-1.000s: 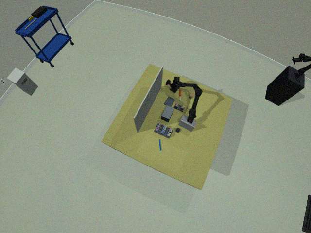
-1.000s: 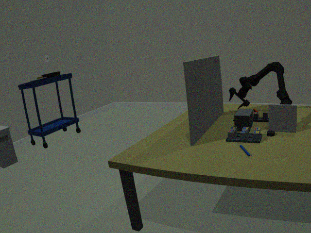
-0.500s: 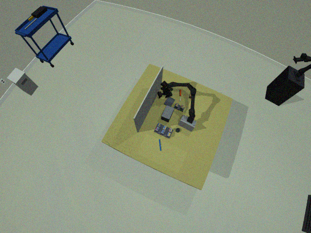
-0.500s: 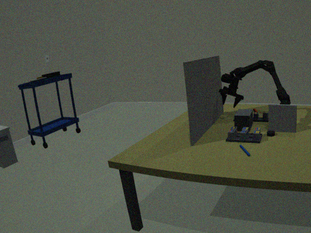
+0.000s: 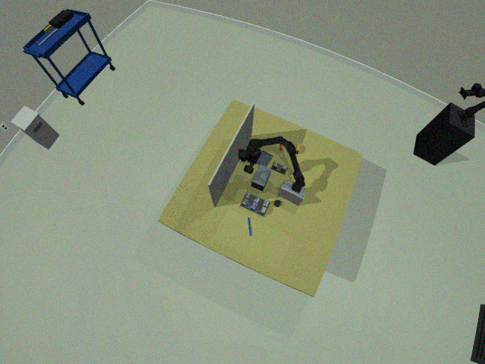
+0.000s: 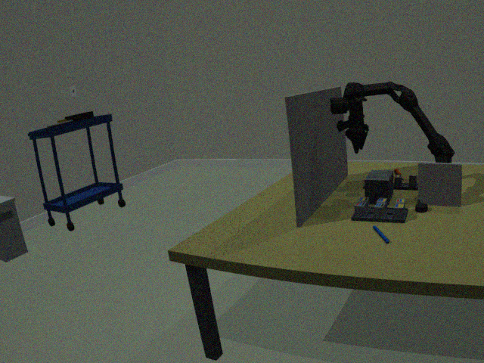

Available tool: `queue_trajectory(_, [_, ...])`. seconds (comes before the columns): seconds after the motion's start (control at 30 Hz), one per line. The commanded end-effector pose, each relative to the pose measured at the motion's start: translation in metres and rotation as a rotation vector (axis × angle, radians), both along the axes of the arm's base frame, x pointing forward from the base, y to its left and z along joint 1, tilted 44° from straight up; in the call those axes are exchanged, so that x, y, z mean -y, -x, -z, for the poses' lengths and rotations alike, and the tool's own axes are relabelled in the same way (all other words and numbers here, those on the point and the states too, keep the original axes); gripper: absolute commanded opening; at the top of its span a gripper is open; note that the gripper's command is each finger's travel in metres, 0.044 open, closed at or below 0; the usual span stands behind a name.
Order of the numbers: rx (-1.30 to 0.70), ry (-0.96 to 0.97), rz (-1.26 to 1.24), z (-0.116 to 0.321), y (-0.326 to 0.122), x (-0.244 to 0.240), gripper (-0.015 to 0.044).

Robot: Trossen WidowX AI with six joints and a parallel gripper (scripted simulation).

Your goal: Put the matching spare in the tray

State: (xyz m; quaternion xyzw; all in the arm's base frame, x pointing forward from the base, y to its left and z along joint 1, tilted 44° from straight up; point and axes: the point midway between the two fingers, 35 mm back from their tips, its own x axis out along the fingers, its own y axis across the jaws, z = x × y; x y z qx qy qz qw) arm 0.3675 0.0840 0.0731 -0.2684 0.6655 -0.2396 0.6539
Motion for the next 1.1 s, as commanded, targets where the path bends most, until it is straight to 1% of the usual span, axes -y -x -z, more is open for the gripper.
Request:
queue_trajectory(0.0, [-0.003,0.026,0.003,-0.005,-0.001,0.004,0.044])
queue_trajectory(0.47, [-0.003,0.026,0.003,-0.005,-0.001,0.004,0.044])
queue_trajectory(0.53, [-0.041,0.022,-0.04,0.004,0.002,-0.004,0.044])
queue_trajectory(0.73, [-0.377,-0.001,-0.419,0.076,0.036,-0.064,0.044])
queue_trajectory(0.87, [-0.627,-0.004,-0.693,0.126,0.07,-0.095,0.044])
queue_trajectory(1.0, [-0.896,0.001,-0.978,0.176,0.112,-0.115,0.044])
queue_trajectory(1.07, [-0.988,0.005,-1.072,0.192,0.128,-0.119,0.044])
